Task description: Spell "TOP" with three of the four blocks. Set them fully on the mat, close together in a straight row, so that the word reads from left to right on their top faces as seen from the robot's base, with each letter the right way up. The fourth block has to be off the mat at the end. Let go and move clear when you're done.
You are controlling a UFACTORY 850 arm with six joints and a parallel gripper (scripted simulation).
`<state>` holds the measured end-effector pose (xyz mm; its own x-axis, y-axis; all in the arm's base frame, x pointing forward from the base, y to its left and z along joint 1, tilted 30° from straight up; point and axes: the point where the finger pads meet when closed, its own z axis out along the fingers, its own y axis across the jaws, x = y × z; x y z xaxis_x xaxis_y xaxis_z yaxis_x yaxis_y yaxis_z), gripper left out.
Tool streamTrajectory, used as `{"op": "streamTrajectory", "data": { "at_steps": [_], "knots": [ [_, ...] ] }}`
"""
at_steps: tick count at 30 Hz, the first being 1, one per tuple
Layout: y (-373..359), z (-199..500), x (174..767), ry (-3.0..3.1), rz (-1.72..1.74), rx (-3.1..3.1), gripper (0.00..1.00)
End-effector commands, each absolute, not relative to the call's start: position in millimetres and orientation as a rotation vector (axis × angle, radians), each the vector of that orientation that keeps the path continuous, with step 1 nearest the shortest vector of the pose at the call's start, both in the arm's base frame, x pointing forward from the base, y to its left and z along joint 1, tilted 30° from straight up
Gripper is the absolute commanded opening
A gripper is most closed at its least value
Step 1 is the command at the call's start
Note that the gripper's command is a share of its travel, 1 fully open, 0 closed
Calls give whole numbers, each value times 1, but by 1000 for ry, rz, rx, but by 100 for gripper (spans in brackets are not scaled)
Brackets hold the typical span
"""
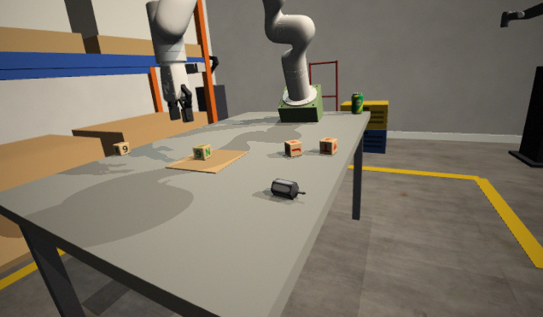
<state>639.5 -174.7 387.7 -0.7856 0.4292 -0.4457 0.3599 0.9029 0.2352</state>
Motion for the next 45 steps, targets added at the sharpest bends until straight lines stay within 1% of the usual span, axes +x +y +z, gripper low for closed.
{"op": "streamTrajectory", "data": {
  "at_steps": [1, 32, 35, 38, 41, 44, 45],
  "knots": [
    [-175, 389, 640, 2561, 187, 569, 100],
    [-177, 389, 641, 2561, 187, 569, 100],
    [-197, 393, 651, 2563, 187, 573, 100],
    [-244, 398, 671, 2565, 187, 579, 100],
    [-273, 401, 681, 2566, 188, 582, 100],
    [-273, 401, 681, 2566, 188, 582, 100],
    [-301, 402, 688, 2567, 188, 584, 100]
  ]
}}
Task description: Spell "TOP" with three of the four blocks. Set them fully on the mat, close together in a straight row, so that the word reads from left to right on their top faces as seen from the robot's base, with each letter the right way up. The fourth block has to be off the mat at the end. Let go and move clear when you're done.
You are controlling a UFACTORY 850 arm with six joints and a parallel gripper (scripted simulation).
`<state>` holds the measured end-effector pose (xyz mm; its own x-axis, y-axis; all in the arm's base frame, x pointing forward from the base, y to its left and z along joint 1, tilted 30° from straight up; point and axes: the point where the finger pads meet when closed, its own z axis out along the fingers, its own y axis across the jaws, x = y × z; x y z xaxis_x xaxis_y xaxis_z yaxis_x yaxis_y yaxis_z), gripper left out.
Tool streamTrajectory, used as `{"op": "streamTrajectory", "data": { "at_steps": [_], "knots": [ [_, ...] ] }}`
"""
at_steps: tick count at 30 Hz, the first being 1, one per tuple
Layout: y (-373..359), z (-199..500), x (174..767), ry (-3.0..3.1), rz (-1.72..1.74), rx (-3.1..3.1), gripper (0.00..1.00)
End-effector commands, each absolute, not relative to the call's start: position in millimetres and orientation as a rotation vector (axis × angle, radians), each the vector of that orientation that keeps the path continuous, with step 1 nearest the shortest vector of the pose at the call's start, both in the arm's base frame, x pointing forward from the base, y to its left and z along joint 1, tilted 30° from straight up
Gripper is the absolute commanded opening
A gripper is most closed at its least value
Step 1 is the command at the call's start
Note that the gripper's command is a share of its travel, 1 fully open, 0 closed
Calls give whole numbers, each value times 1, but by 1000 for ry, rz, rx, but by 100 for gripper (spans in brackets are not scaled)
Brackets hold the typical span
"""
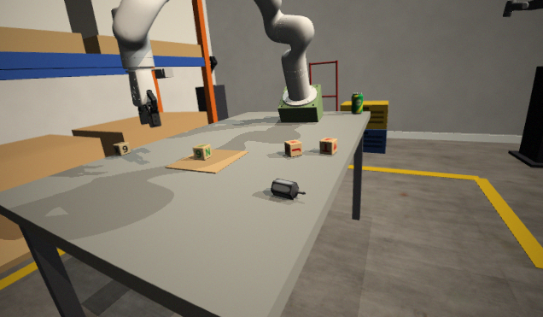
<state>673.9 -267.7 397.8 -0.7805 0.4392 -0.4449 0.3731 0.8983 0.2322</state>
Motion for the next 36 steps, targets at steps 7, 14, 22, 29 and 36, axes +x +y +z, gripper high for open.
{"op": "streamTrajectory", "data": {
  "at_steps": [7, 14, 22, 29, 36],
  "knots": [
    [-385, 402, 697, 2567, 189, 586, 100],
    [-456, 397, 692, 2566, 189, 584, 100],
    [-529, 387, 673, 2565, 187, 578, 100],
    [-580, 377, 650, 2563, 185, 571, 100],
    [-582, 377, 649, 2563, 185, 570, 100]
  ]
}}
